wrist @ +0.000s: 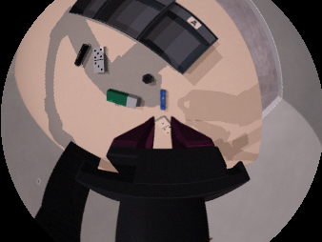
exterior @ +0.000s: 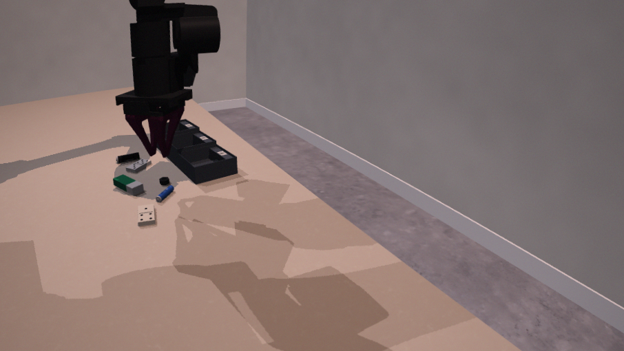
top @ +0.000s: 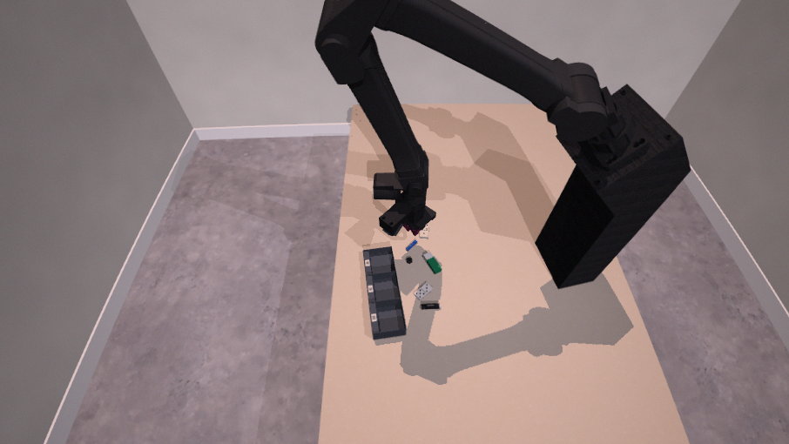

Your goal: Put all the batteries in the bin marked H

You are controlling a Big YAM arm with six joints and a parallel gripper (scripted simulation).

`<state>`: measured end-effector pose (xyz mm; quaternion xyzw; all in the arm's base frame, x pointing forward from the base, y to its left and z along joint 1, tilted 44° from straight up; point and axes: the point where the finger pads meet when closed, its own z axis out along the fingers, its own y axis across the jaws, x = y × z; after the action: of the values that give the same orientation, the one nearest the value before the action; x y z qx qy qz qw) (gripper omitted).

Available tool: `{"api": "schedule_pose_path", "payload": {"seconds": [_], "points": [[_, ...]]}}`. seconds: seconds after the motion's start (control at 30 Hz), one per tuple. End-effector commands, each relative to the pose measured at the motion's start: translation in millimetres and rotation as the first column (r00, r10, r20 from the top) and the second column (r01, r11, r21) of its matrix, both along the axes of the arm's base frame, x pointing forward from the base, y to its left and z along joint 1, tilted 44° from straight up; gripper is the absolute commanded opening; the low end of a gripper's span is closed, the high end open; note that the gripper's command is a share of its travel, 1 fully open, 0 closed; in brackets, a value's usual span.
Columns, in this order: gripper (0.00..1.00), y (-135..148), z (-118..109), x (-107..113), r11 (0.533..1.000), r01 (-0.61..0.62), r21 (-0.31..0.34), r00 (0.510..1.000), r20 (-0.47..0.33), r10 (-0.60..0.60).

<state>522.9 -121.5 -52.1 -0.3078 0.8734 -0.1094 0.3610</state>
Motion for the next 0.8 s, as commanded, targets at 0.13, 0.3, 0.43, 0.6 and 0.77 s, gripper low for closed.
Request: {"api": "schedule_pose_path", "payload": {"seconds": [0.13,0.3,0.43,0.6,0.77], "points": [[0.23,-1,3,-4,1.0,0.001,0.0,1.0,0.004,-0.001],[0.23,-1,3,-4,1.0,0.001,0.0,1.0,0.004,-0.001],[0.23,-7,8,-9,1.0,0.008,-0.006,1.0,0.008,-0.008],[0.23,-1,3,-4,1.0,0.001,0.0,1.0,0.004,-0.001],[0.23,5,-12,13,1.0,-0.003,0.004,1.0,0.008,0.003]]}}
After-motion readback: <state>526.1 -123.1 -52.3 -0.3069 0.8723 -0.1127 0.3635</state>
